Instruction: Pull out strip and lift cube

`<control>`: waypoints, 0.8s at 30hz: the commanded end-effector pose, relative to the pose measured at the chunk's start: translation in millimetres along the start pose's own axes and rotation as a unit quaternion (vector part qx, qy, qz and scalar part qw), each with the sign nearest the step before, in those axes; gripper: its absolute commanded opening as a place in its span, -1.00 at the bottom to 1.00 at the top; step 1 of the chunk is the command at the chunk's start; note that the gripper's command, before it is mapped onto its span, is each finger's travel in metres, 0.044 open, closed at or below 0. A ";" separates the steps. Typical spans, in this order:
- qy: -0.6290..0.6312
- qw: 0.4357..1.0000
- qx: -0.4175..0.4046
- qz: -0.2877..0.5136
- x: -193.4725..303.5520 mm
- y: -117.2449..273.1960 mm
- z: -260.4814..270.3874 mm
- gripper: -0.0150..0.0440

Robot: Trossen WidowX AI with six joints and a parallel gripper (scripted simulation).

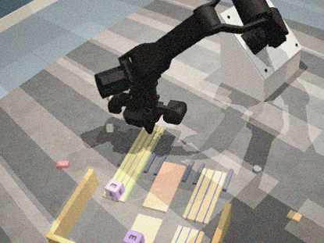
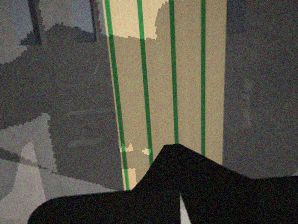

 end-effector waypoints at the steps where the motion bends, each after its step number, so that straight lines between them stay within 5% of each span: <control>1: -0.002 1.000 0.002 0.013 12.4 -4.0 0.2 -0.49; 24: -0.003 1.000 0.003 0.014 43.9 -3.2 -7.4 -0.49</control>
Point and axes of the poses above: the point midway between the two fingers, 35 mm back from their tips, its own y axis back along the fingers, its own z axis across the jaws, x = y × z, the point moved 10 cm from there along y, back along the fingers, and after that the axes turned 14 degrees about -y, right-handed, at the moved point
